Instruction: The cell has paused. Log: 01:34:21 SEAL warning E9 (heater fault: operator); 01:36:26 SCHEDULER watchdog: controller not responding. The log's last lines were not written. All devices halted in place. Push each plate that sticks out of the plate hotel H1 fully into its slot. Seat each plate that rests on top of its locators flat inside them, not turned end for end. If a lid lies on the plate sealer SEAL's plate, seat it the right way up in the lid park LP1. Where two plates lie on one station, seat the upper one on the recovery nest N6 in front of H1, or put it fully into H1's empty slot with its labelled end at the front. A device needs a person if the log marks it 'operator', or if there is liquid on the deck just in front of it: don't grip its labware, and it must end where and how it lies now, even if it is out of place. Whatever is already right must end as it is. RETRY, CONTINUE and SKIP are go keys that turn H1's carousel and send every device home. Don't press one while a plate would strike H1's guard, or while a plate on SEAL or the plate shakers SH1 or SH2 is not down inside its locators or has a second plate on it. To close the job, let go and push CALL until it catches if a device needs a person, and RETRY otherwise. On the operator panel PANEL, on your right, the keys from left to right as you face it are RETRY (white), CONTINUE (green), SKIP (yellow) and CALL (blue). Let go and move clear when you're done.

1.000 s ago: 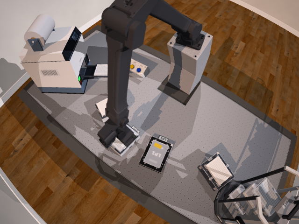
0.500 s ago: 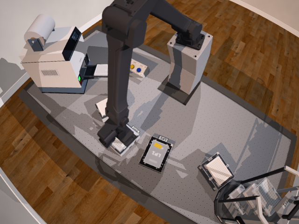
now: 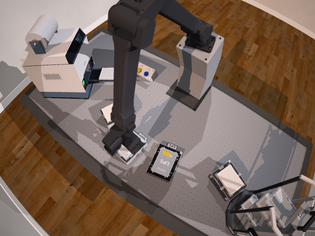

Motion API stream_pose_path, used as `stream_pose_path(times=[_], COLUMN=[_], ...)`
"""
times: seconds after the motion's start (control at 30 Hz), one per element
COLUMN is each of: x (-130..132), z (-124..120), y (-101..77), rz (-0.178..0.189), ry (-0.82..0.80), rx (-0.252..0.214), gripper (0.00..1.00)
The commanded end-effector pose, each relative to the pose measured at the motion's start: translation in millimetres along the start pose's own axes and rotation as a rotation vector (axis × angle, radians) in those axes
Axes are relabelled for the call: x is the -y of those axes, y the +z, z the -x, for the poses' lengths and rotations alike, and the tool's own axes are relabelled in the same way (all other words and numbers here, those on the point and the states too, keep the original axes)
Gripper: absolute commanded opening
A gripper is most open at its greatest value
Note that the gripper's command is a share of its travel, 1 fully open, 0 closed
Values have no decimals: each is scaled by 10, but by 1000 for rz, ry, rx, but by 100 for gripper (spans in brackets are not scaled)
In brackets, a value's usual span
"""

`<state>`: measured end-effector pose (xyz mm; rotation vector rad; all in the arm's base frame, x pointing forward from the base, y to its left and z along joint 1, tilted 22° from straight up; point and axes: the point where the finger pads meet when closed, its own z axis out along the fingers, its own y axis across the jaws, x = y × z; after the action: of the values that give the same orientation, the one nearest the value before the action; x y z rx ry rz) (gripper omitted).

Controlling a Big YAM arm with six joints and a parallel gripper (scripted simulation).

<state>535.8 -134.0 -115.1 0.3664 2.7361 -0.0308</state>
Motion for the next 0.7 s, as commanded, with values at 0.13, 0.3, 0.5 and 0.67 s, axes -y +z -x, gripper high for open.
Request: stream_pose_path(times=[0.13, 0.3, 0.5, 0.67], x=[-42, -40, -43, -40], z=[68, -4, 81, 9], y=[-121, -87, -142, -106], rz=[1, 0, 1, 0], ry=[1, 2, 1, 2], rx=[14, -1, 16, 0], gripper=[84, 84, 84, 84])
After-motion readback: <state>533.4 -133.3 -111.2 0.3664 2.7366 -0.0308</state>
